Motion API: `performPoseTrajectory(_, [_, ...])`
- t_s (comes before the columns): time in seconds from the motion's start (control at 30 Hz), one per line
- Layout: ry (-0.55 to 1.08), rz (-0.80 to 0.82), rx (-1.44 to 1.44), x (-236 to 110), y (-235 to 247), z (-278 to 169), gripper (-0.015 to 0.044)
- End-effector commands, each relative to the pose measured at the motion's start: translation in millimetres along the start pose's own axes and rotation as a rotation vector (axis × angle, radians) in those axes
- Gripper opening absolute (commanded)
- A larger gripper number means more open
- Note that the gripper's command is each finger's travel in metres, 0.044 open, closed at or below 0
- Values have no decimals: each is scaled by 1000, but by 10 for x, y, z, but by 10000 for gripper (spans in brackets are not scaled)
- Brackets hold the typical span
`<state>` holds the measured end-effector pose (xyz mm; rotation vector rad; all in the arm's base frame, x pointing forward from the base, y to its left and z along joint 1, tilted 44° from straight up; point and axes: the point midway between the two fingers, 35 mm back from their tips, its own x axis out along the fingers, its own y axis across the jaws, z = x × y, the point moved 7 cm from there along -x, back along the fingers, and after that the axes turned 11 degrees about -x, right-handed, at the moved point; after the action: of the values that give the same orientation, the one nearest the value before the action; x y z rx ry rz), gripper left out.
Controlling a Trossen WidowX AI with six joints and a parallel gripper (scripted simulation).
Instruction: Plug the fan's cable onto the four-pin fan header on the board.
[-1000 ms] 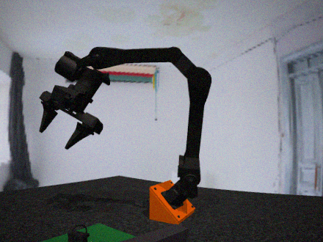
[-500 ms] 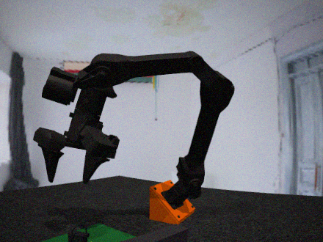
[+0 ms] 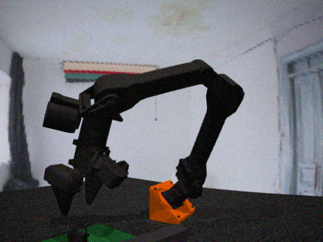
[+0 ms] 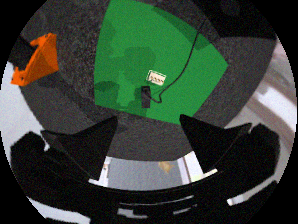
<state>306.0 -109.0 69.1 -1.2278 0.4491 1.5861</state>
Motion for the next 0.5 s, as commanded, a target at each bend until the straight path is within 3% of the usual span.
performPoseTrajectory(0.0, [-12,4,1,256,-2,96,440])
performPoseTrajectory(0.47, [-12,4,1,420,-14,134,440])
